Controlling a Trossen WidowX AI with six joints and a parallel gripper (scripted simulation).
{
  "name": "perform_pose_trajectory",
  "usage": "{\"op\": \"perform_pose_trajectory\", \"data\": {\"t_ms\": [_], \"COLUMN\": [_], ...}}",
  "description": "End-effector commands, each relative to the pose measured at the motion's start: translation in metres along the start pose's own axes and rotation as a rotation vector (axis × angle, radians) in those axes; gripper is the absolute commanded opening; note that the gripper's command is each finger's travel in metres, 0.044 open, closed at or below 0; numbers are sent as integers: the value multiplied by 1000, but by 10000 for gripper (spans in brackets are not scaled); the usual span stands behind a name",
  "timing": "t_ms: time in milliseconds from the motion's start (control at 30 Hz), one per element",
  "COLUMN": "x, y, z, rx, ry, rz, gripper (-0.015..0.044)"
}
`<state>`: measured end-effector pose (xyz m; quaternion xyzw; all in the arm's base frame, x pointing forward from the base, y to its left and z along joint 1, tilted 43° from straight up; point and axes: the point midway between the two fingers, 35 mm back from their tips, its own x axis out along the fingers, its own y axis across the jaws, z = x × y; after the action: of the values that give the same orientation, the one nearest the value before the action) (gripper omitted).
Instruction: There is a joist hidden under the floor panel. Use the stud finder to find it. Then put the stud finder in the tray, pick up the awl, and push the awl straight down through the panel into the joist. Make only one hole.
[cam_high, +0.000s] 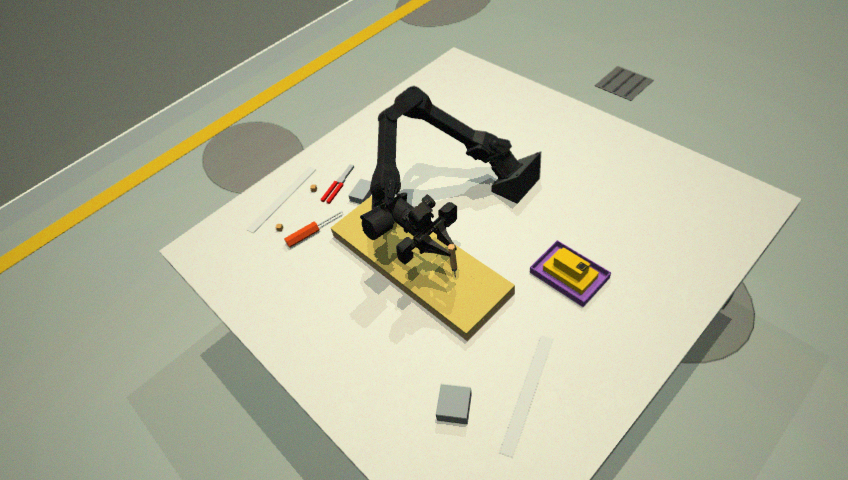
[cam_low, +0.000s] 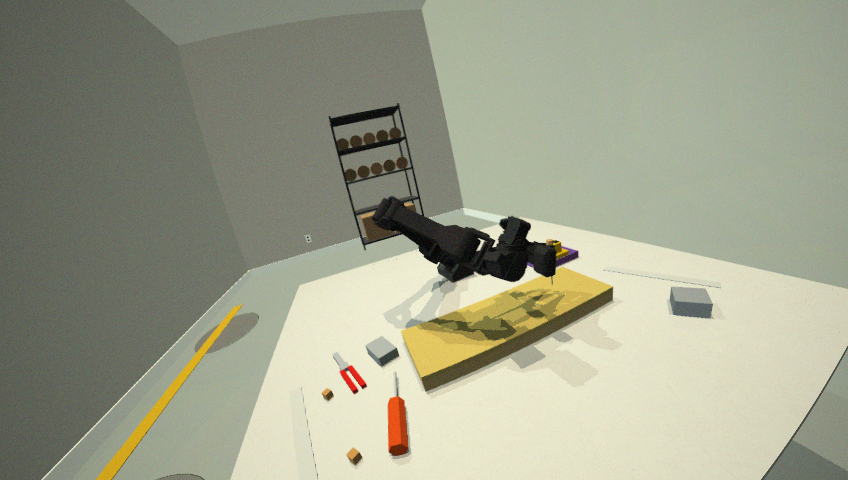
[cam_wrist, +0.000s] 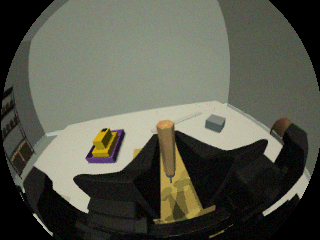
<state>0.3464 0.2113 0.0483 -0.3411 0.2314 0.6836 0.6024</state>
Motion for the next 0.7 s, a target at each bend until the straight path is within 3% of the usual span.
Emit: {"op": "perform_pose_trajectory", "data": {"t_ms": [0, 667], "x": [1, 4], "y": [1, 1], "z": [-6, -30], "rx": [-4, -4], "ry": [-8, -7], "rz": [2, 2], "gripper": [0, 0]}}
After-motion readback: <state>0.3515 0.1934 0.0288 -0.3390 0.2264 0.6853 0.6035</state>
